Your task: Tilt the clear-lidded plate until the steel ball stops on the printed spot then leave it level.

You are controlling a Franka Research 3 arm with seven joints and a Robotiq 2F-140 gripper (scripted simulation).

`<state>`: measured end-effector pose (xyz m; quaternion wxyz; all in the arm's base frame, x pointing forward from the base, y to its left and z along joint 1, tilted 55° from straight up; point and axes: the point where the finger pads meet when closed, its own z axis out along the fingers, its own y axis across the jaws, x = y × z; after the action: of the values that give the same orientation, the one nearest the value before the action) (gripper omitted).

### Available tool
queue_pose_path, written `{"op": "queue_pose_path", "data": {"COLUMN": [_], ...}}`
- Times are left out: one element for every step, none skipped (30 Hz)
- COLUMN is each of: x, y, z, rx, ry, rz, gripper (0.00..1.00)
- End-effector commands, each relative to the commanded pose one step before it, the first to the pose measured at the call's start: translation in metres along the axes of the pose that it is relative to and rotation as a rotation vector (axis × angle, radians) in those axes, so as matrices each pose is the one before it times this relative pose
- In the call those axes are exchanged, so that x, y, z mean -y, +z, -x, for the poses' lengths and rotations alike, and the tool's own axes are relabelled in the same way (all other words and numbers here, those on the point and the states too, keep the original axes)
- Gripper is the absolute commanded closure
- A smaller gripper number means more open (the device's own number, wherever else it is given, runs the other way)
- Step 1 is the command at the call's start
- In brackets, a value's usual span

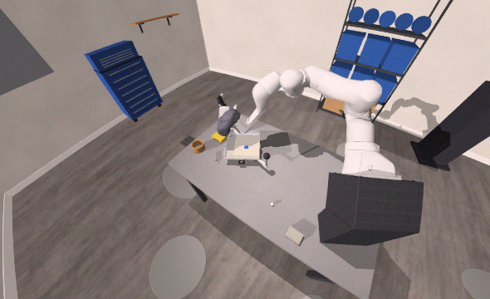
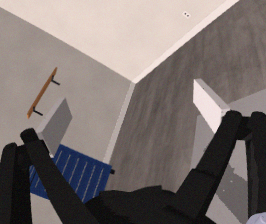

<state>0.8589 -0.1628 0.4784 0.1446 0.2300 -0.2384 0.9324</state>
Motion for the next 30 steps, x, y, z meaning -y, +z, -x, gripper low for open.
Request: {"op": "queue_pose_path", "data": {"x": [0.00027, 0.00022, 0.00043, 0.00068, 0.00099, 0.00135, 0.00175, 0.0022, 0.00267, 0.00318, 0.00372, 0.00429, 0.00487, 0.00548, 0.0, 0.0, 0.00609, 0.0067, 0.00731, 0.0, 0.00791, 0.0, 0.00133, 0.0, -0.00645, -0.00663, -0.00677, -0.00687, -0.00694, 0.0], "y": [0.00004, 0.00005, 0.0001, 0.00015, 0.00022, 0.00029, 0.00036, 0.00043, 0.00049, 0.00055, 0.00058, 0.00059, 0.00056, 0.0005, 0.0, 0.0, 0.0004, 0.00025, 0.00004, 0.0, -0.00024, 0.0, -0.00208, 0.0, -0.00409, -0.00456, -0.00507, -0.00562, -0.0062, 0.0], "z": [-0.00013, -0.00014, -0.00027, -0.00043, -0.00063, -0.00086, -0.00113, -0.00142, -0.00175, -0.00211, -0.00251, -0.00295, -0.00342, -0.00394, 0.0, 0.0, -0.00451, -0.00512, -0.00579, 0.0, -0.00652, 0.0, -0.00063, 0.0, 0.00676, 0.00702, 0.00725, 0.00746, 0.00764, 0.0], "rx": [-0.00003, 0.0001, 0.0002, 0.00033, 0.00049, 0.0007, 0.00095, 0.00126, 0.00164, 0.00209, 0.00264, 0.0033, 0.00407, 0.00497, 0.0, 0.0, 0.00601, 0.00718, 0.00849, 0.0, 0.00994, 0.0, 0.0196, 0.0, 0.03031, 0.03208, 0.03377, 0.03538, 0.03688, 0.0], "ry": [0.0, -0.00045, -0.00086, -0.00137, -0.00199, -0.0027, -0.00348, -0.00434, -0.00524, -0.00619, -0.00718, -0.00818, -0.0092, -0.01022, 0.0, 0.0, -0.01123, -0.01224, -0.01322, 0.0, -0.01418, 0.0, -0.00742, 0.0, 0.00098, 0.00138, 0.0018, 0.00224, 0.00268, 0.0], "rz": [0.00012, 0.00056, 0.00106, 0.0017, 0.00246, 0.00333, 0.00429, 0.00532, 0.0064, 0.00751, 0.00863, 0.00973, 0.0108, 0.01179, 0.0, 0.0, 0.01269, 0.01346, 0.01406, 0.0, 0.01448, 0.0, 0.01626, 0.0, 0.01855, 0.01934, 0.02001, 0.02057, 0.02099, 0.0], "gripper": [0.0, 0.0, 0.0, 0.0, 0.0, 0.0, 0.0, 0.0, 0.0, 0.0, 0.0, 0.0, 0.0, 0.0, 0.0, 0.0, 0.0, 0.0, 0.0, 0.0, 0.0, 0.0, 0.0, 0.0, 0.0, 0.0, 0.0, 0.0, 0.0, 0.0]}}
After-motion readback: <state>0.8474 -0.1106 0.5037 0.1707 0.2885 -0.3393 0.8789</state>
